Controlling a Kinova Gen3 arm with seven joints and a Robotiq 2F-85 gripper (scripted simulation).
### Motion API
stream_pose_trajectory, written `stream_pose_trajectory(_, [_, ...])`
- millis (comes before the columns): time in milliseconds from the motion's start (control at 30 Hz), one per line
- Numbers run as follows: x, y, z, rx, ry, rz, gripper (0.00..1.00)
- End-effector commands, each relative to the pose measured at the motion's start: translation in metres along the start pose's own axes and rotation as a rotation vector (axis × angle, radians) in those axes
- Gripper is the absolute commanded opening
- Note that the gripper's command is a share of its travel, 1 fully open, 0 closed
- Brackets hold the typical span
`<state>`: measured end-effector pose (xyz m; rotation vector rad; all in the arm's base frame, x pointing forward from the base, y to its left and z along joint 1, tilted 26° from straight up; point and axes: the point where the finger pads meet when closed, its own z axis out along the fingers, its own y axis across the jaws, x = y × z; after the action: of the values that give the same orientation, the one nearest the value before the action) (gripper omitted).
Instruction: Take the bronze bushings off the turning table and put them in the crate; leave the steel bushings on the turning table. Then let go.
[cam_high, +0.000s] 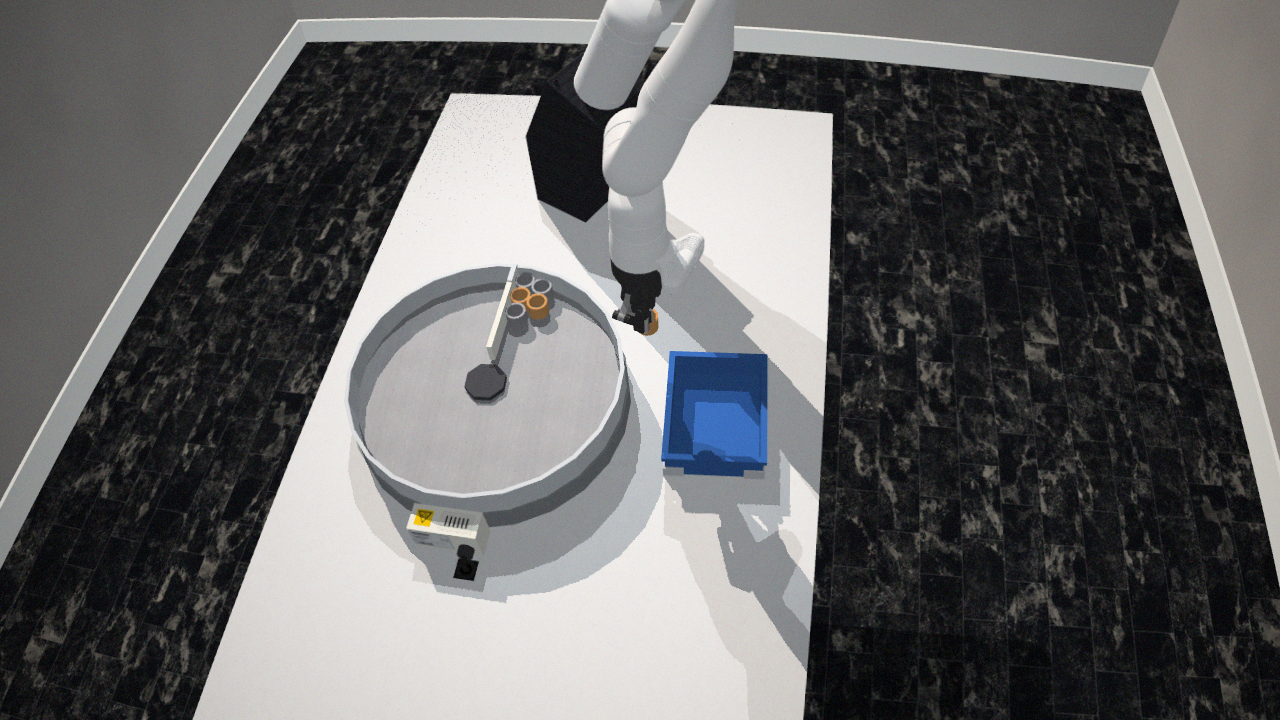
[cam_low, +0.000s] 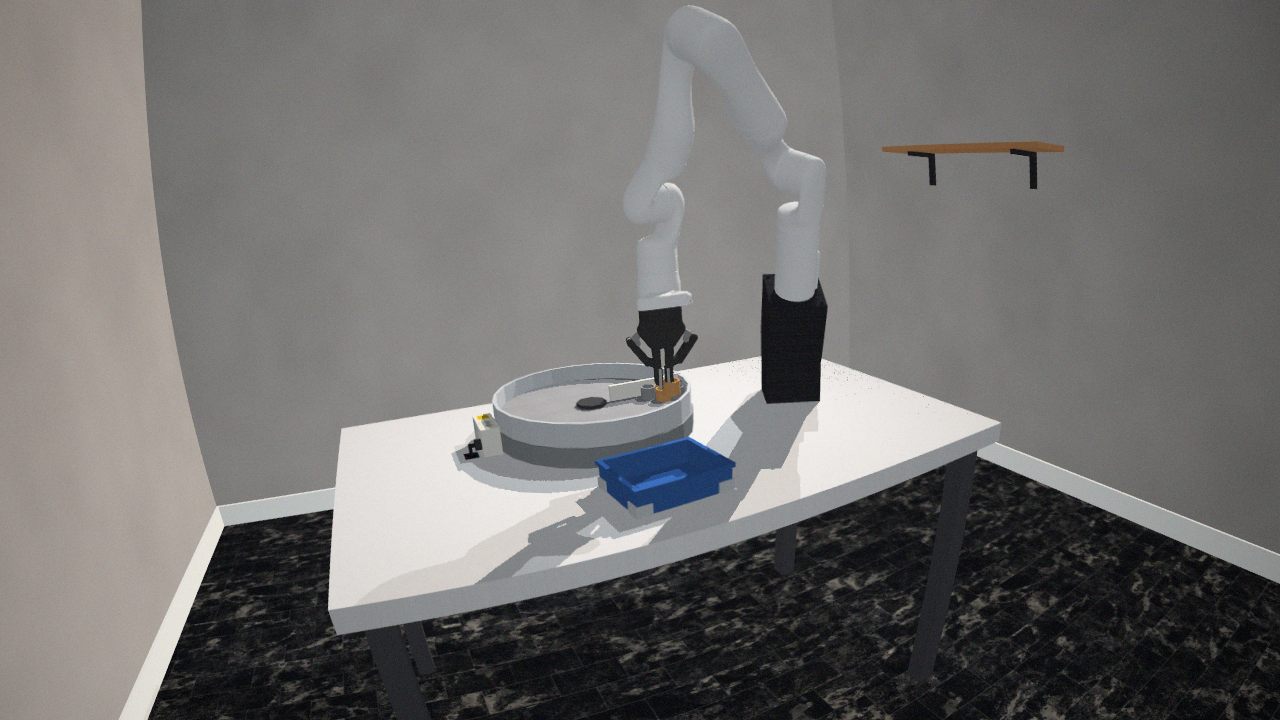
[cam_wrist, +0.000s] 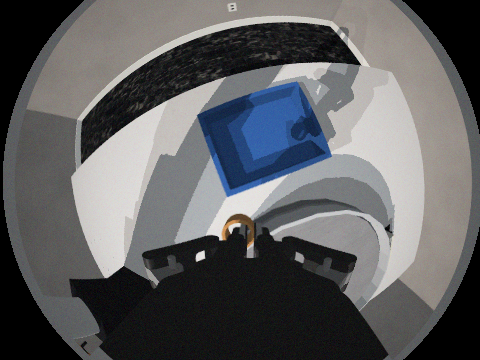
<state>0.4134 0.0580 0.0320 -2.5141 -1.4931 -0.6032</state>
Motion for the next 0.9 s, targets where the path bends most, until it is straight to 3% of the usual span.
stream_pose_trajectory(0, [0.025,-0.002,-0.003,-0.007,0.021,-0.037,0.00])
stream_pose_trajectory(333, [0.025,-0.002,-0.003,-0.007,0.021,-0.037,0.00])
stream_pose_trajectory(500, [0.079,-0.007,-0.004,-0.007,0.021,-0.036,0.00])
stream_pose_trajectory(867, [0.079,-0.007,-0.004,-0.007,0.021,-0.036,0.00])
